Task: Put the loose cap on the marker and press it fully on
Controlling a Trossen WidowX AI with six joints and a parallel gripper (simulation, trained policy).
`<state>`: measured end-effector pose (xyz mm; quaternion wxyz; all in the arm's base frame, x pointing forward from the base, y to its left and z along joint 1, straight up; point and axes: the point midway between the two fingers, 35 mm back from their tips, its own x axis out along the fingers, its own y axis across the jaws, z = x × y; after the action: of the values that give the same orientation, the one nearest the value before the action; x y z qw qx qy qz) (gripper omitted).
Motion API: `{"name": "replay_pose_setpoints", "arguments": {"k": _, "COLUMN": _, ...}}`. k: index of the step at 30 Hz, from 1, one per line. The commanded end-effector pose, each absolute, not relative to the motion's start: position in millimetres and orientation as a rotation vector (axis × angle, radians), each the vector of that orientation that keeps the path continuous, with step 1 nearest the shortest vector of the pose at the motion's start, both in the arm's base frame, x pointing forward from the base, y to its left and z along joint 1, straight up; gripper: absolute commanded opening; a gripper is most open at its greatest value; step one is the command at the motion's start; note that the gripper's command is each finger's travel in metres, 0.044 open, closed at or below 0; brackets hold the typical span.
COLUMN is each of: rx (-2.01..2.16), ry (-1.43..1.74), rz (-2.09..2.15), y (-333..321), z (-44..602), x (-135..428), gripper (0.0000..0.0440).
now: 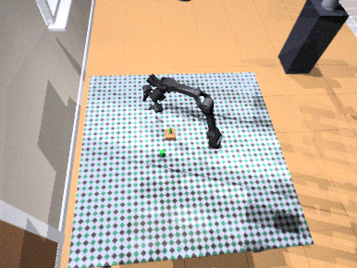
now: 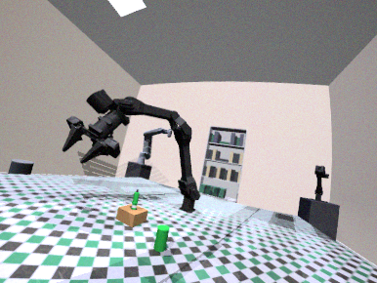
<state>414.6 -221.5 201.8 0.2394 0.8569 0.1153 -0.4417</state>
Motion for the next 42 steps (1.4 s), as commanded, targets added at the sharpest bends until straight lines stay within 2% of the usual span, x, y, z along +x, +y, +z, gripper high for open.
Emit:
{"name": "replay_pose_setpoints", "arguments": {"k": 1, "rx": 2.337, "ry": 0.346, "rz": -1.247, "y": -212, "z": 194, "x": 419, "gripper": 0.0315}}
{"name": "replay_pose_setpoints", "arguments": {"k": 42, "rx": 2.150, "ry": 0.601, "rz": -1.507, "y": -81, "z": 170, "x": 429, "gripper": 0.0322}}
